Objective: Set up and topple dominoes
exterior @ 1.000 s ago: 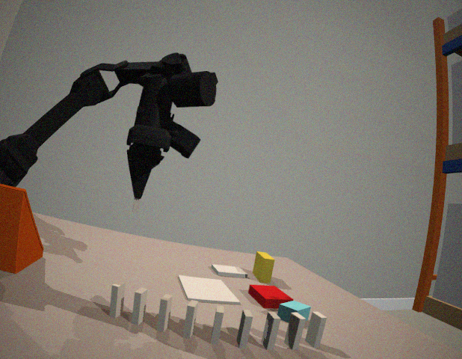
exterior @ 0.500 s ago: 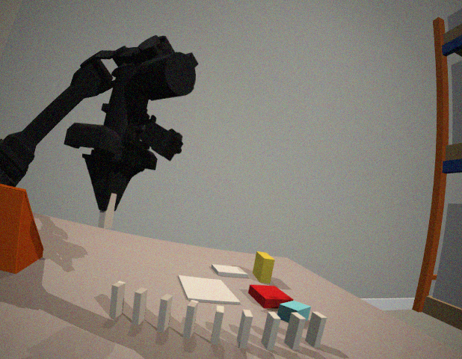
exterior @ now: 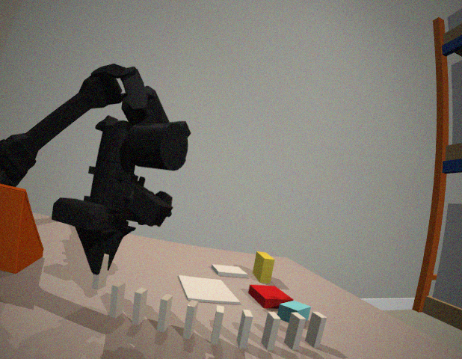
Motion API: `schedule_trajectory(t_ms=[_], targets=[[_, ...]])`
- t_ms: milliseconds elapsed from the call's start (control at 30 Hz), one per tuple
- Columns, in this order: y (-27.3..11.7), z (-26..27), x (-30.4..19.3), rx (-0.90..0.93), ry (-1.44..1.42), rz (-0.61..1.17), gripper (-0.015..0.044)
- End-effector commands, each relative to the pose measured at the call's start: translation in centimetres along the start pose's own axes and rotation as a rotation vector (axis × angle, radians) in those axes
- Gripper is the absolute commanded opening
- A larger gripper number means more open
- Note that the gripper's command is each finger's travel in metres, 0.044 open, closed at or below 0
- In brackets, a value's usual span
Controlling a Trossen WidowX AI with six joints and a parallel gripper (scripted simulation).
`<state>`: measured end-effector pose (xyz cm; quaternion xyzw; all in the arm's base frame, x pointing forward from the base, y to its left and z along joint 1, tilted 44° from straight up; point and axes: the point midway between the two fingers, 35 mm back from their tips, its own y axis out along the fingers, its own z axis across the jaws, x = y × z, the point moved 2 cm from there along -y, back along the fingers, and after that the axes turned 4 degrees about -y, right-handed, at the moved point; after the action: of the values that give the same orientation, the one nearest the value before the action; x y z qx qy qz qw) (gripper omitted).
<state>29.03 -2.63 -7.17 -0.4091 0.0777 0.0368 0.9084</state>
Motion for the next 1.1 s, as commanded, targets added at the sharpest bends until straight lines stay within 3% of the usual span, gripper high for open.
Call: schedule_trajectory(t_ms=[0, 467, 867, 1000, 1067], targets=[[2.2, 0.1, -0.5, 0.01, 0.004, 0.003, 0.0107], [3.0, 0.2, -0.6, 0.012, 0.001, 0.002, 0.0107], [3.0, 0.2, -0.6, 0.012, 0.001, 0.002, 0.0422], [2.8, 0.2, -0.6, 0.012, 0.001, 0.002, 0.044], [0.8, 0.0, -0.2, 0.008, 0.001, 0.001, 0.044]])
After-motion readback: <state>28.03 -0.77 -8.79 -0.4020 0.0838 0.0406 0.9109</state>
